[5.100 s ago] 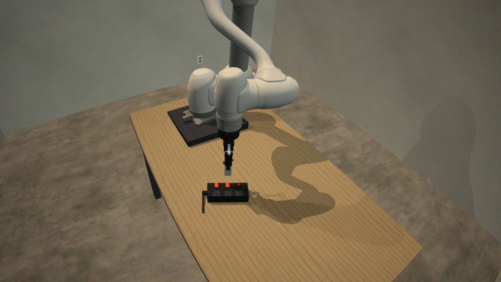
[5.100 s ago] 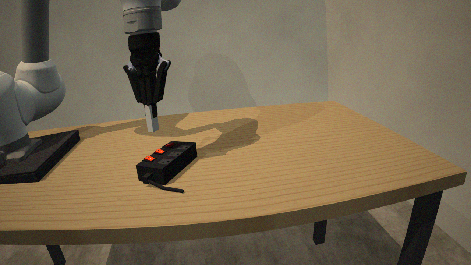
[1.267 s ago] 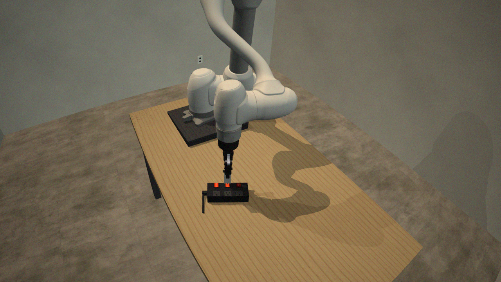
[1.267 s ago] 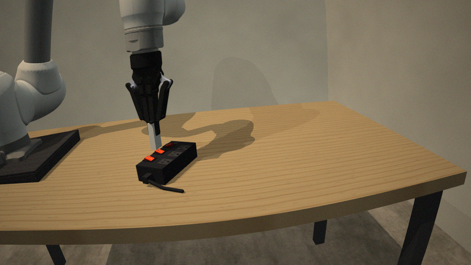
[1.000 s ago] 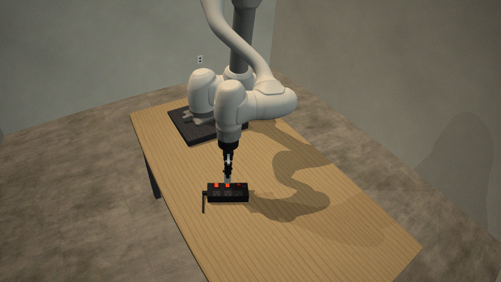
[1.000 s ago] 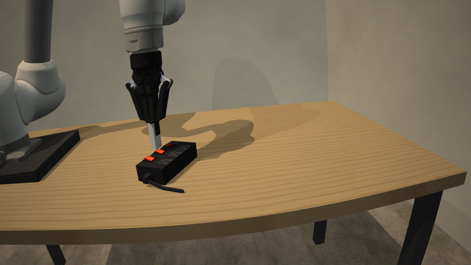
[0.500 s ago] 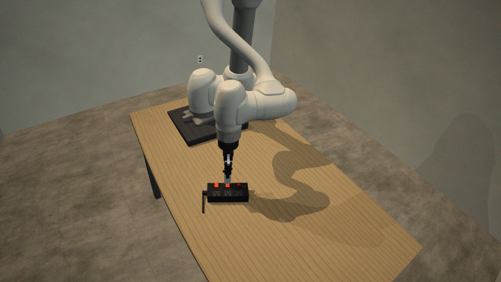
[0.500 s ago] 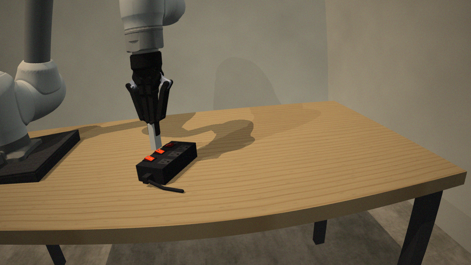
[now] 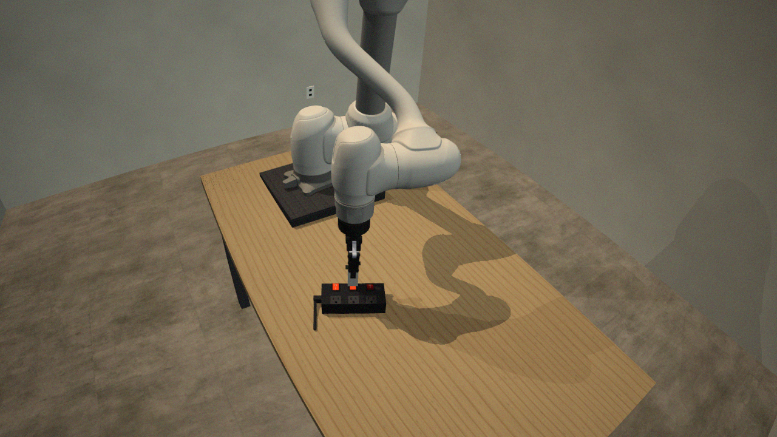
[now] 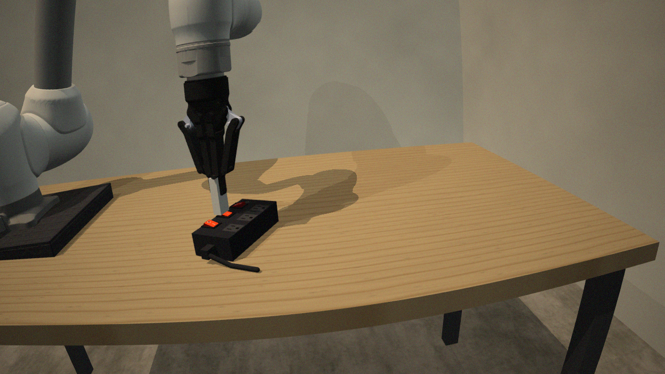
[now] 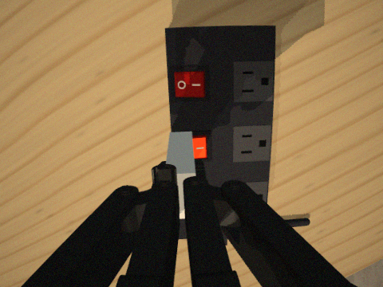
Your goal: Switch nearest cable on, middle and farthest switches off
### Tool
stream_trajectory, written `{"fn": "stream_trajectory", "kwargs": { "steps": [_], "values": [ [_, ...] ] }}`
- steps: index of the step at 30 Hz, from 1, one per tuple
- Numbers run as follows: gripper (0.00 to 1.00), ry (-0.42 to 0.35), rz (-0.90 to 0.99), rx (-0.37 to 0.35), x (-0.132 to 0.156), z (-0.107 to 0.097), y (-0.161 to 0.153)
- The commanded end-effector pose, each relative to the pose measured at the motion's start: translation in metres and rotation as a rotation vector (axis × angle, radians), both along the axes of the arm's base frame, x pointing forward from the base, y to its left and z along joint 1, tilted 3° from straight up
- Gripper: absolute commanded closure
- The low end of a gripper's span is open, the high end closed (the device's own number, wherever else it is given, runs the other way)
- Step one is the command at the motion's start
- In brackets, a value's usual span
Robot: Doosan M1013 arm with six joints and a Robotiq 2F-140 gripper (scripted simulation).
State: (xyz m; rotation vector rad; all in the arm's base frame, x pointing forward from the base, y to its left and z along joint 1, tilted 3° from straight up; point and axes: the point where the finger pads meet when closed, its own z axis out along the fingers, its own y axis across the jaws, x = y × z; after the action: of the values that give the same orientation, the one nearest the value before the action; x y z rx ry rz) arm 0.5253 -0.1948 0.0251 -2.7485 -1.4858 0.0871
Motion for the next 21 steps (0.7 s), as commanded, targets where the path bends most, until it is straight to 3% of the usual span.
{"fn": "stream_trajectory", "kwargs": {
  "steps": [1, 21],
  "values": [
    [1.00, 0.000, 0.000, 0.000, 0.0001, -0.0004, 0.0000],
    [1.00, 0.000, 0.000, 0.000, -0.0001, -0.0024, 0.0000]
  ]
}}
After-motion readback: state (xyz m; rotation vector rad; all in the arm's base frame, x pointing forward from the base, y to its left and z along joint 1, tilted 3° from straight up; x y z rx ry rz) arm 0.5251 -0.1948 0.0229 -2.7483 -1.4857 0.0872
